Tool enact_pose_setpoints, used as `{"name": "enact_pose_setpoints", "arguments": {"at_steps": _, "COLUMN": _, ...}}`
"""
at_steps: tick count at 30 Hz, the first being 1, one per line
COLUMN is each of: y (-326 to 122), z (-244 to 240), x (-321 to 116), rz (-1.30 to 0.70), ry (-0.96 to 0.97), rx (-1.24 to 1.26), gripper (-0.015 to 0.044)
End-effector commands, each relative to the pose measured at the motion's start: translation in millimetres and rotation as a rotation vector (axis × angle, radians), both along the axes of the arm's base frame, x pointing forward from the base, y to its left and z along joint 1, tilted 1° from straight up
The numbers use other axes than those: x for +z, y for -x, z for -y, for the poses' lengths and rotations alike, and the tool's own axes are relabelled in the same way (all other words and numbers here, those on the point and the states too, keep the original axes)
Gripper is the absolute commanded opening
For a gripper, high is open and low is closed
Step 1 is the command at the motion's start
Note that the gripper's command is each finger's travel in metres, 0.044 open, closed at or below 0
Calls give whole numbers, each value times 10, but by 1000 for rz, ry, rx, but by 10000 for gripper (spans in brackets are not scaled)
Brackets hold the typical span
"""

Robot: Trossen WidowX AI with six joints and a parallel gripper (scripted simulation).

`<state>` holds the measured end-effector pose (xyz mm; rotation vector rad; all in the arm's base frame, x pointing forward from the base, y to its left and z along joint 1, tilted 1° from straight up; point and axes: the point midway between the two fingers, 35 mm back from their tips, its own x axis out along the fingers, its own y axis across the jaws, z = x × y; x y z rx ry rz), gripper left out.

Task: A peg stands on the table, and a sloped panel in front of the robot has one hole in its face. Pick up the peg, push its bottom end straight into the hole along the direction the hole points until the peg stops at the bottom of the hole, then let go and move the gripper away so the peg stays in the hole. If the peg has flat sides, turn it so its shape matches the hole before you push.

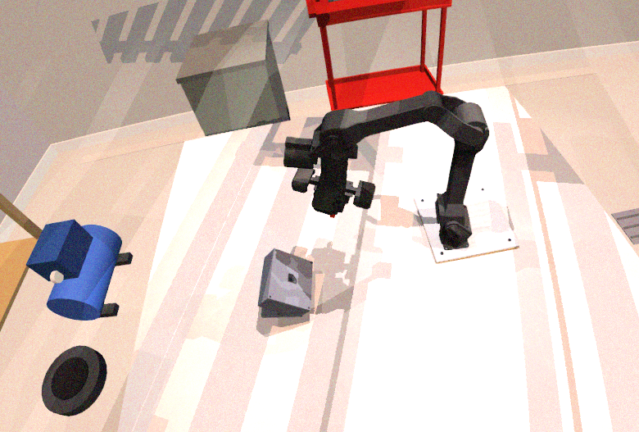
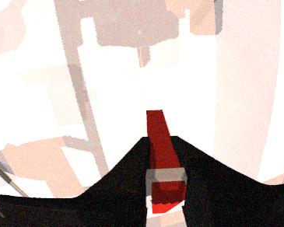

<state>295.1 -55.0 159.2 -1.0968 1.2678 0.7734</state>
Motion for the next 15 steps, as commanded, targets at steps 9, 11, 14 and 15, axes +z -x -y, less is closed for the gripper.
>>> {"name": "enact_pose_setpoints", "arguments": {"at_steps": 9, "y": -31, "z": -100, "x": 7, "rz": 46, "ry": 4, "rx": -82, "gripper": 0}}
{"name": "enact_pose_setpoints", "arguments": {"at_steps": 11, "y": -37, "z": -117, "x": 9, "rz": 53, "ry": 3, "rx": -94, "gripper": 0}}
{"name": "enact_pose_setpoints", "arguments": {"at_steps": 14, "y": -45, "z": -142, "x": 12, "rz": 65, "ry": 2, "rx": -114, "gripper": 0}}
{"name": "enact_pose_setpoints", "arguments": {"at_steps": 15, "y": -48, "z": -151, "x": 13, "rz": 69, "ry": 1, "rx": -120, "gripper": 0}}
